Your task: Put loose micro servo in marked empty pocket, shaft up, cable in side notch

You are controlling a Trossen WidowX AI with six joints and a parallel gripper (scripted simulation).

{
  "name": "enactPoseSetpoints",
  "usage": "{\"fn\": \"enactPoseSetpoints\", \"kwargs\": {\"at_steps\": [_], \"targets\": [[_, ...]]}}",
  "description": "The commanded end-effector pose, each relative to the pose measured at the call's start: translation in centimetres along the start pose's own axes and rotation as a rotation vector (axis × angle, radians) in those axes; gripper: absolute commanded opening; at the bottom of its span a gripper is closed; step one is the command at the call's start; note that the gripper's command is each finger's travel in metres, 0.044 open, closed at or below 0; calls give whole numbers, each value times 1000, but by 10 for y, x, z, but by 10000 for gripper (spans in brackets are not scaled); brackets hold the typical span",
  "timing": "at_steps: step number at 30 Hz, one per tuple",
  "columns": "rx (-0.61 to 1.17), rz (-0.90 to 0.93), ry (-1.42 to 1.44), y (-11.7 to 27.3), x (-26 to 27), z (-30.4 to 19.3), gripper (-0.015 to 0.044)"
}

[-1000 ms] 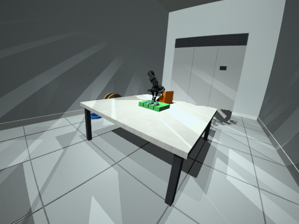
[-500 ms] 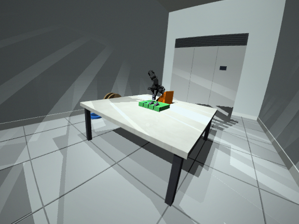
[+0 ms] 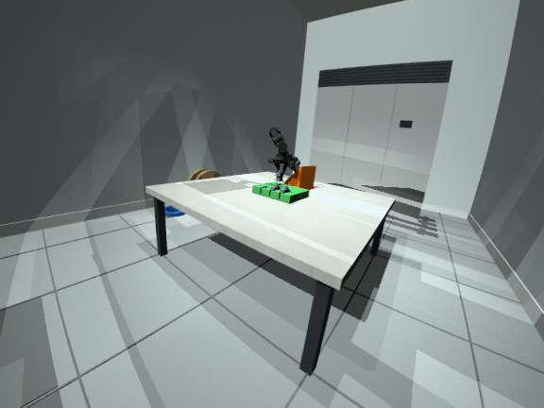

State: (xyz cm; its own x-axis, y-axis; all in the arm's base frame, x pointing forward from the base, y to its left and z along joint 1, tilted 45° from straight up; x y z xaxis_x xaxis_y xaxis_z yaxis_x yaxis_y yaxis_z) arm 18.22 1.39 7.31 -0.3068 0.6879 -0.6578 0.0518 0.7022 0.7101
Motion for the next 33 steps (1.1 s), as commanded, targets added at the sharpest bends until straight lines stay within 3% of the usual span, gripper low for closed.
{"fn": "enactPoseSetpoints", "kwargs": {"at_steps": [1,8,21,33], "targets": [[-11,-1,-2,2,-2,18,0],[-12,-1,-4,2,-4,47,0],[-12,-2,2,2,-20,43,0],[-11,-4,357,2,-20,43,0]]}}
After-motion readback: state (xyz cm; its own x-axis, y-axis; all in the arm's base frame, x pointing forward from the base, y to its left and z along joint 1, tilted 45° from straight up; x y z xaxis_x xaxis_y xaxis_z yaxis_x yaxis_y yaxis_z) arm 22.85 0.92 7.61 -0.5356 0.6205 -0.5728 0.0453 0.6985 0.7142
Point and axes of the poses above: the point midway between the two fingers, 35 mm back from their tips, its own y axis back along the fingers, its own x axis across the jaws, z = x × y, the point moved 4 cm from there along y, back along the fingers, and after that the axes turned 1 degree about y, right-handed, at the moved point
